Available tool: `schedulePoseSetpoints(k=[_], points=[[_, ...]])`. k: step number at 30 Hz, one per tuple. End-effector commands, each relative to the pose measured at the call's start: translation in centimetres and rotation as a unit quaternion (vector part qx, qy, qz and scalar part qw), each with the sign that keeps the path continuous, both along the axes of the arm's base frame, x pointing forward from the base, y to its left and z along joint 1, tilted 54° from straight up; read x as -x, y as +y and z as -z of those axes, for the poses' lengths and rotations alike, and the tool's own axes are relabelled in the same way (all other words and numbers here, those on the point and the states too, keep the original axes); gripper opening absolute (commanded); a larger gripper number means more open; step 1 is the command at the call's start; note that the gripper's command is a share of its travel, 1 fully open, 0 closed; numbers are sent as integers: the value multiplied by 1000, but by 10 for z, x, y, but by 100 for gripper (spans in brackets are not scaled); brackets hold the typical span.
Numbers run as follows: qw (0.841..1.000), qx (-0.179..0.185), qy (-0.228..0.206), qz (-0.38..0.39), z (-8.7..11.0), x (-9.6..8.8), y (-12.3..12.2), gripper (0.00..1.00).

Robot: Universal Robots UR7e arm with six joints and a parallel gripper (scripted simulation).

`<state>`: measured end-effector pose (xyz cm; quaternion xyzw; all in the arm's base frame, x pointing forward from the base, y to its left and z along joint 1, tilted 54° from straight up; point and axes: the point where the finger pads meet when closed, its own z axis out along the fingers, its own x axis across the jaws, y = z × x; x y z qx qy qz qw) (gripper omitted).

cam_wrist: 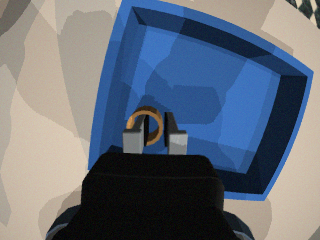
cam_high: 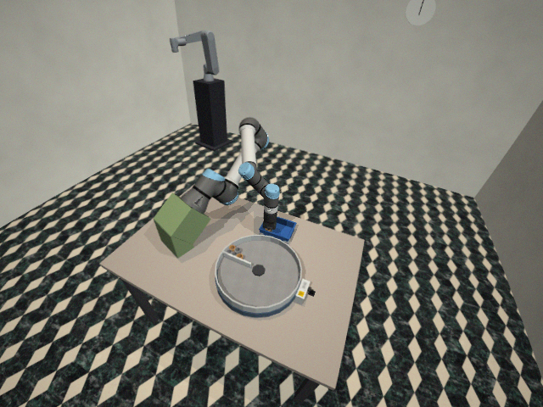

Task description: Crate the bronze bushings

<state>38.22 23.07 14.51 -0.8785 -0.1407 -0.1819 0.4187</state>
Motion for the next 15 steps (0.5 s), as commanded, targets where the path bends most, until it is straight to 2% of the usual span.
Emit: schedulePoseSetpoints(k=[1,15], points=[[1000,0,0,0,-2,0,-2,42],[1000,0,0,0,-4,1,-5,42]])
